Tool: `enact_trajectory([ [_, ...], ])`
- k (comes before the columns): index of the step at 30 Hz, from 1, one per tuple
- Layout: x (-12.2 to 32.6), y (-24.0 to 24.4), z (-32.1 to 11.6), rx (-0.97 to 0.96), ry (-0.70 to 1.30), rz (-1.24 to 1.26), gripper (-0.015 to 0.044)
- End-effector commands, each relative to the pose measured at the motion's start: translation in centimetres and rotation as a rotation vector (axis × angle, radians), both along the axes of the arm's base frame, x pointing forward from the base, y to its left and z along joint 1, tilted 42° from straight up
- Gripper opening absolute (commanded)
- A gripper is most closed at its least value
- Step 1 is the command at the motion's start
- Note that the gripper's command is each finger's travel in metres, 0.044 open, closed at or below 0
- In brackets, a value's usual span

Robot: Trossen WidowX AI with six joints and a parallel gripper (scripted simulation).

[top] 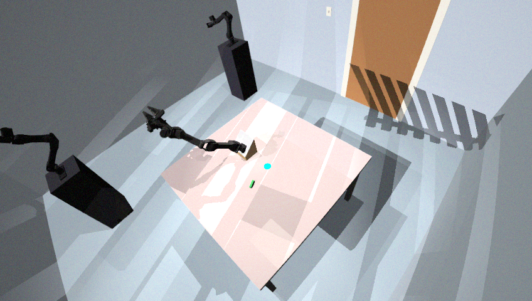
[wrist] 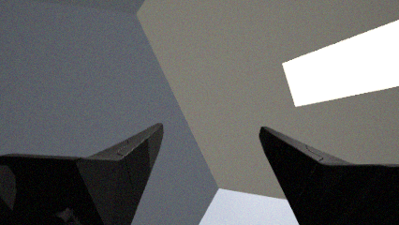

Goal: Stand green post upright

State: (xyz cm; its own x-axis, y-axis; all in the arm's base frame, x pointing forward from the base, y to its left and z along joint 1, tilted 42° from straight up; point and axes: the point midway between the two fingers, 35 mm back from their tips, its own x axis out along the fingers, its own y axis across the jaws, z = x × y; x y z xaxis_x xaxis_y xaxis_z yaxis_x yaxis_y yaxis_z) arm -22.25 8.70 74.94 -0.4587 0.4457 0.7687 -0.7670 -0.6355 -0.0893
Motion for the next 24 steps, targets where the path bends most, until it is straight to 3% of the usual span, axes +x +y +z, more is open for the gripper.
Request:
enact_trajectory([
  [1,0.0,0.1,-0.1,-0.002,-0.002,-0.003,0.0374],
  [7,-1.2,4.1,-2.0,-0.071,-0.063,-0.096,0.0233],
  [24,1.4,18.3,-9.7,-0.365,-0.168,-0.424,0.0233],
])
